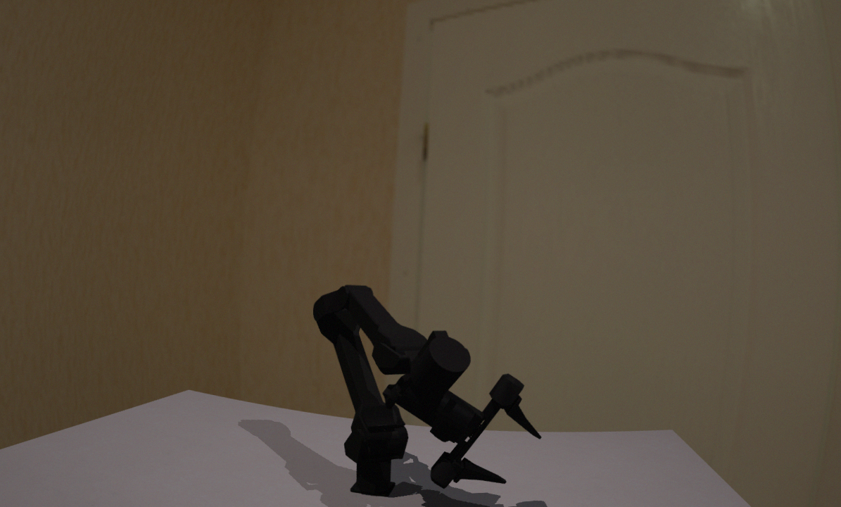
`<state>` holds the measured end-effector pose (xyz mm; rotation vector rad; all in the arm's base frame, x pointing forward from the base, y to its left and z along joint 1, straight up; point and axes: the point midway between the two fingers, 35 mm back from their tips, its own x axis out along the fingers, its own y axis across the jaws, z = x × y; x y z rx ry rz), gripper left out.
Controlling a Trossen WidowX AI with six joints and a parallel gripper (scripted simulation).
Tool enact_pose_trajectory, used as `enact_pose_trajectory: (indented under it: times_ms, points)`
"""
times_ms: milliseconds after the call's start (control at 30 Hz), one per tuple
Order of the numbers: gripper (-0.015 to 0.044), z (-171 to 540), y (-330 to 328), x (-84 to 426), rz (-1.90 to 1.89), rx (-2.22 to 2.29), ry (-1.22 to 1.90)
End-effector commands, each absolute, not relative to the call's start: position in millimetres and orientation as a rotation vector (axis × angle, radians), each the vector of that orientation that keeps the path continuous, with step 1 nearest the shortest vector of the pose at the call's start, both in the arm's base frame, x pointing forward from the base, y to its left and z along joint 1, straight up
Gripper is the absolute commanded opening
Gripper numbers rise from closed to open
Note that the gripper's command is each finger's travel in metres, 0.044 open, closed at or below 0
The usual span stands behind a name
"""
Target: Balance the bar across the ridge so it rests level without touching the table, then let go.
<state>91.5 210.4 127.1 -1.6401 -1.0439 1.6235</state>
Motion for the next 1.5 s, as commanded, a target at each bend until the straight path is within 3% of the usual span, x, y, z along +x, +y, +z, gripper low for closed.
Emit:
enact_pose_trajectory:
  times_ms: [0, 100, 733, 1467]
  points:
    - [0.0374, 127.2, 210.4, 92.2, 1.625, -1.638, -1.036]
    - [0.0315, 128.6, 209.0, 101.0, 1.638, -1.61, -0.918]
    - [0.0315, 136.1, 186.2, 171.8, 1.553, -1.28, -0.037]
    - [0.0315, 137.6, 133.3, 246.1, 1.126, -0.759, 0.746]
